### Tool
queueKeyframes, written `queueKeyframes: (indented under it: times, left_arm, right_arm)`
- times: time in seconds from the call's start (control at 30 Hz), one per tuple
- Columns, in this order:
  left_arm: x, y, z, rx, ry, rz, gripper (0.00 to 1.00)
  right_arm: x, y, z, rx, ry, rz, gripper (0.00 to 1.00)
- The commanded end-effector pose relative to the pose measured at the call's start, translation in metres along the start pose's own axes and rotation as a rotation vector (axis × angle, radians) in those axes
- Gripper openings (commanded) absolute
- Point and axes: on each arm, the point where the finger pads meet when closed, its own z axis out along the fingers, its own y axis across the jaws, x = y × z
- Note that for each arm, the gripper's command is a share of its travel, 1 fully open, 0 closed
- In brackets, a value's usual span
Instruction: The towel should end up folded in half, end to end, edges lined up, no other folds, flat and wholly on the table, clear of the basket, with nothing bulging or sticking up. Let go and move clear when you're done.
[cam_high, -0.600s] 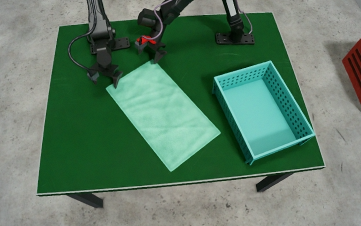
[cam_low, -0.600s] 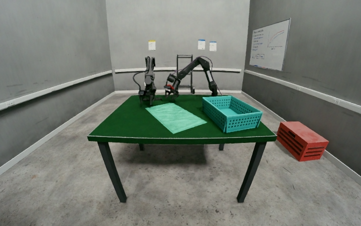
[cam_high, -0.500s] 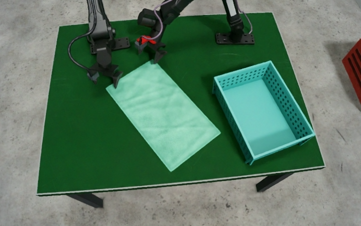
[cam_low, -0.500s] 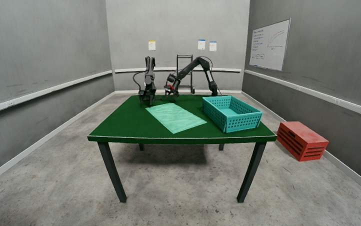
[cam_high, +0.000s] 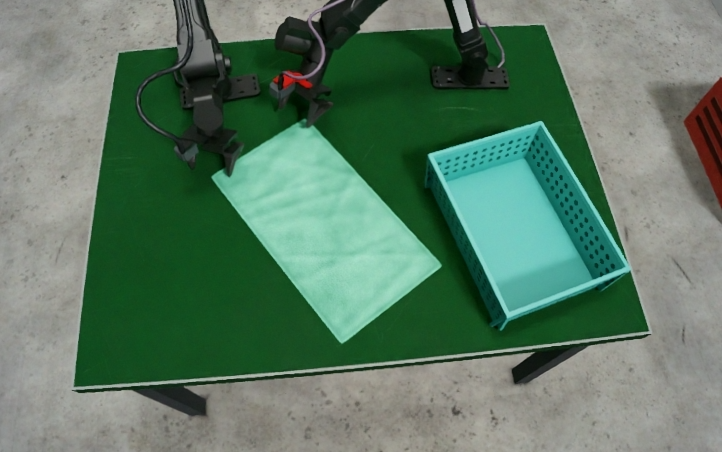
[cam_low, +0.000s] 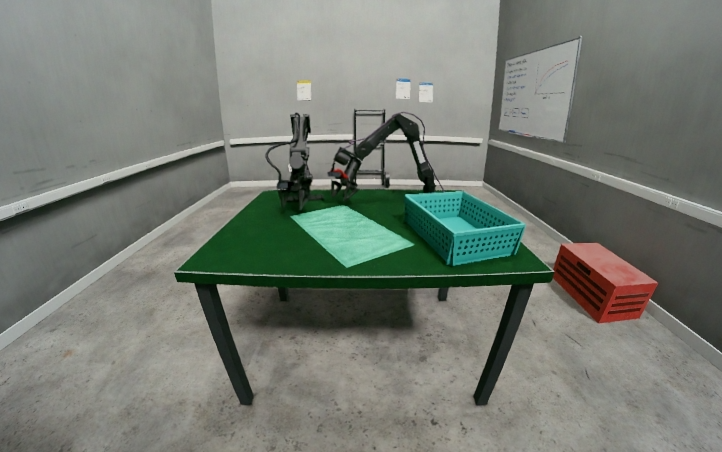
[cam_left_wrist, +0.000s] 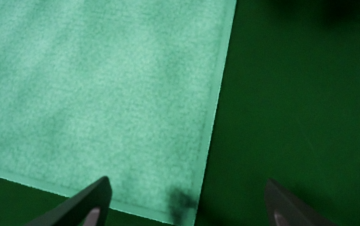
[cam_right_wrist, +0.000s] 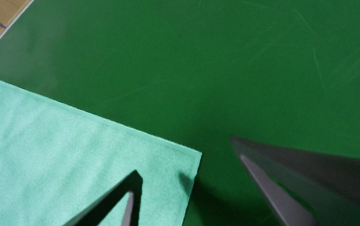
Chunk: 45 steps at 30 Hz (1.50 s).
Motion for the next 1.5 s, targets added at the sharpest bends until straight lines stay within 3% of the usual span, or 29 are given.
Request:
queueKeyframes:
  times: [0.0, 0.5, 0.53, 0.63, 0.67, 0.8, 0.9, 0.93, 1.0, 1.27, 1.47]
  left_arm:
    - [-0.019, -0.004, -0.015, 0.020, -0.031, 0.054, 0.34]
    - [-0.015, -0.003, -0.003, 0.011, -0.022, 0.060, 0.34]
    - [0.008, 0.004, 0.014, -0.010, 0.012, 0.072, 0.34]
    - [-0.002, -0.001, 0.011, 0.001, -0.008, 0.064, 0.34]
    - [0.015, 0.006, 0.021, -0.010, 0.012, 0.080, 0.34]
    - [0.025, 0.004, 0.029, -0.020, 0.018, 0.073, 0.34]
    - [0.009, -0.004, 0.025, -0.002, -0.012, 0.061, 0.34]
    - [0.029, 0.006, 0.036, -0.007, 0.033, 0.072, 0.34]
    - [0.017, 0.002, 0.028, 0.008, 0.007, 0.061, 0.34]
    - [0.027, 0.005, 0.037, -0.015, 0.006, 0.084, 0.34]
    - [0.024, 0.003, 0.037, -0.014, 0.005, 0.066, 0.34]
  right_arm:
    - [-0.014, 0.000, -0.011, -0.016, -0.036, 0.086, 0.34]
    - [-0.003, 0.003, 0.001, -0.008, -0.028, 0.085, 0.34]
    - [0.008, 0.001, 0.013, 0.003, -0.009, 0.078, 0.34]
    - [0.007, 0.000, 0.013, 0.006, -0.009, 0.083, 0.34]
    - [0.014, -0.005, 0.021, 0.011, 0.007, 0.092, 0.34]
    - [0.022, -0.006, 0.030, 0.011, 0.006, 0.077, 0.34]
    - [0.022, -0.006, 0.030, 0.011, 0.006, 0.077, 0.34]
    - [0.025, -0.006, 0.035, 0.011, 0.006, 0.077, 0.34]
    - [0.025, -0.006, 0.035, 0.011, 0.006, 0.077, 0.34]
    - [0.010, 0.000, 0.037, -0.003, -0.020, 0.097, 0.34]
    - [0.024, -0.004, 0.042, 0.005, -0.001, 0.082, 0.34]
